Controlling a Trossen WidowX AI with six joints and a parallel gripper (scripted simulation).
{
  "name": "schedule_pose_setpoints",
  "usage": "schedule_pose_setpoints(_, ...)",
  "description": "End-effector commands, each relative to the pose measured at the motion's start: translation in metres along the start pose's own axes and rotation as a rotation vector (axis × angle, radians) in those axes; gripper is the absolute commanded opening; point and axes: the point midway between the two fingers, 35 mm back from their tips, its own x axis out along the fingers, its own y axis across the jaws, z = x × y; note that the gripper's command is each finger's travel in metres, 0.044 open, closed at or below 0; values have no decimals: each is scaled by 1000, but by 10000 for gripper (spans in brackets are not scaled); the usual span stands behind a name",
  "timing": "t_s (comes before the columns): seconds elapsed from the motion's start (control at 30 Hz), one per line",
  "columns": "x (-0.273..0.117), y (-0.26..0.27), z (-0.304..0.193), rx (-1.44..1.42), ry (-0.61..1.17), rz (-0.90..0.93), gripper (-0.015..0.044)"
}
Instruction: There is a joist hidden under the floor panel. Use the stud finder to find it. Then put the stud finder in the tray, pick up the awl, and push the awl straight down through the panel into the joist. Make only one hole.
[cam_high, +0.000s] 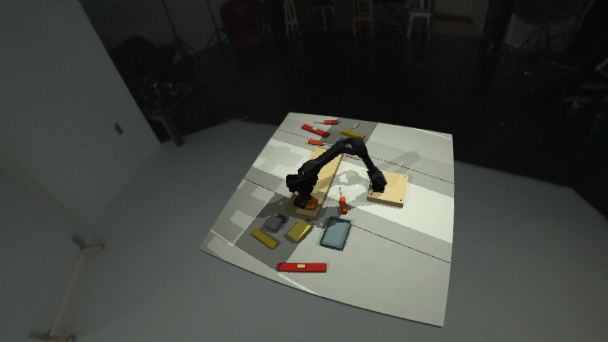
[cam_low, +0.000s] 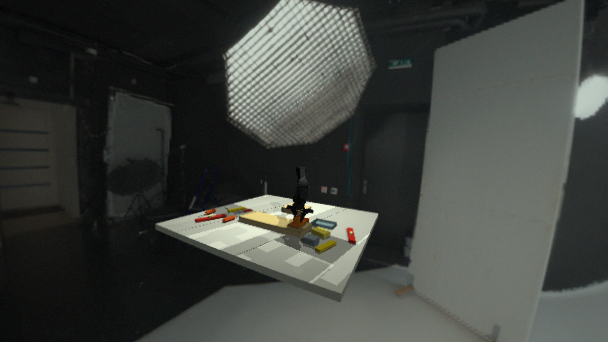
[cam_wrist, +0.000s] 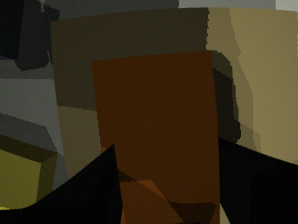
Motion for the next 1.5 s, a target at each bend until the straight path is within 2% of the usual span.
schedule_pose_setpoints(0.0,0,-12,-1,2,1,-4,0)
schedule_pose_setpoints(1.47,0,-110,-1,0,1,-12,0)
